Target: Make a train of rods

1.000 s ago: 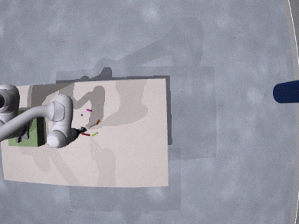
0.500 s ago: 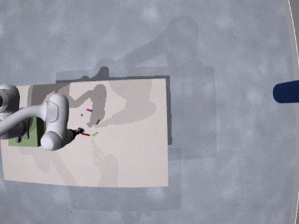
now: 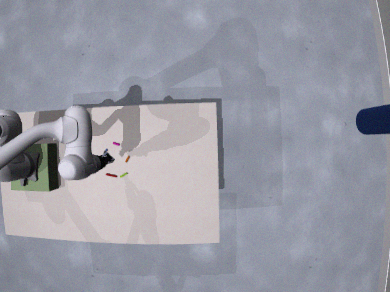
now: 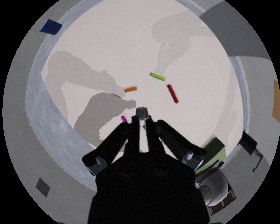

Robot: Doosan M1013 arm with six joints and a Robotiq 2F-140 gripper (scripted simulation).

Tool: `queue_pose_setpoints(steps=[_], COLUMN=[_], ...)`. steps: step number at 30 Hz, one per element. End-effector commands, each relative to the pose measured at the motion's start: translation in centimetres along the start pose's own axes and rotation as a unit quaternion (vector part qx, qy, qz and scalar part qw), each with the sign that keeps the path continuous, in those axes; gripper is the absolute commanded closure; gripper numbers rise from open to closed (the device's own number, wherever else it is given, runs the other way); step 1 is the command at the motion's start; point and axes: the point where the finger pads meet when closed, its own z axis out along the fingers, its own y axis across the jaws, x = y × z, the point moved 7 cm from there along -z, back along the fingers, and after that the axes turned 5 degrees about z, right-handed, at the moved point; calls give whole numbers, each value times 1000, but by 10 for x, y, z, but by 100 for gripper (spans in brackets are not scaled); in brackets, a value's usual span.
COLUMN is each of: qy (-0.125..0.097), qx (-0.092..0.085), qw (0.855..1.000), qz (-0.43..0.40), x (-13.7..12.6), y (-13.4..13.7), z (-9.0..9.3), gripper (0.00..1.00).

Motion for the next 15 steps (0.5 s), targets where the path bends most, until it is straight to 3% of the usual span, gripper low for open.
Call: queue_pose_setpoints(steps=[1,8,15], qy=[-3,-2,-2], qx=[2,2,2], qw=[996,980,979], qz=[-84,-200,-203], x=[-12,-34,-35], y=[-30,-72,-73], z=[0,0,0], gripper=[97,97,97])
